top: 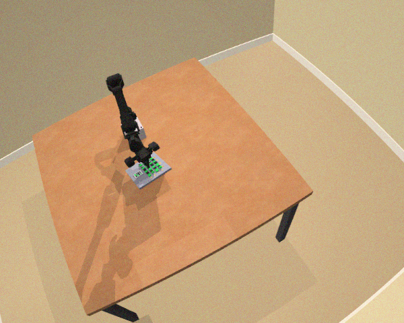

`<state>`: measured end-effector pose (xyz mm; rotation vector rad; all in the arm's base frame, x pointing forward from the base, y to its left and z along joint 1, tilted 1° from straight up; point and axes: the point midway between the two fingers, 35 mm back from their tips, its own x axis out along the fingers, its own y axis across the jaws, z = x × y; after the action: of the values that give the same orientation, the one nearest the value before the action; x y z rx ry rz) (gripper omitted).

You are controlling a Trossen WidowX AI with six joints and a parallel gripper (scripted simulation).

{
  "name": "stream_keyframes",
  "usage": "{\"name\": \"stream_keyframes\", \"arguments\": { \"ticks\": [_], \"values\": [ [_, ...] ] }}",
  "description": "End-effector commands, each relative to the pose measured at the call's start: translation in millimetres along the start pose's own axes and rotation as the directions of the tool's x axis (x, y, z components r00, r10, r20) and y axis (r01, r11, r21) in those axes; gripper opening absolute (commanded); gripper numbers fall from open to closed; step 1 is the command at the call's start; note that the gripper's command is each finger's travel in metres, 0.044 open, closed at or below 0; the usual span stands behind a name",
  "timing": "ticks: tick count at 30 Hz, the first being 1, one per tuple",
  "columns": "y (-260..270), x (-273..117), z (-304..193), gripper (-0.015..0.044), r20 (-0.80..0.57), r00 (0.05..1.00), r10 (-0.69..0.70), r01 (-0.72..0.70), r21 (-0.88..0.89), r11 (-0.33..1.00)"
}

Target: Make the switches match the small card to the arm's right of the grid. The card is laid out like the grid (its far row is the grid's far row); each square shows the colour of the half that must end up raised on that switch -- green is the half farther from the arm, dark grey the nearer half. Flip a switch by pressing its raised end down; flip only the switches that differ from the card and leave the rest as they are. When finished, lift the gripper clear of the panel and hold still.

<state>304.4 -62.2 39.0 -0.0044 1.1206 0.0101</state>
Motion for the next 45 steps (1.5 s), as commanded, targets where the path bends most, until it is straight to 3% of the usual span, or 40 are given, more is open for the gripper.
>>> {"name": "stream_keyframes", "arguments": {
  "ticks": [1,11,18,30,35,45],
  "values": [
    [0,3,-1,0.0,-0.004,1.0,-0.002,0.002,0.005,1.0],
    [0,4,-1,0.0,-0.004,1.0,-0.002,0.002,0.005,1.0],
    [0,-63,2,0.0,-0.032,0.999,-0.002,0.002,0.005,1.0],
    [23,-63,-19,0.0,-0.033,0.999,0.0,0.0,0.006,1.0],
    [23,-30,-19,0.0,-0.057,0.998,0.0,0.0,0.006,1.0],
    [23,-28,-19,0.0,-0.058,0.998,0.0,0.0,0.006,1.0]
  ]
}}
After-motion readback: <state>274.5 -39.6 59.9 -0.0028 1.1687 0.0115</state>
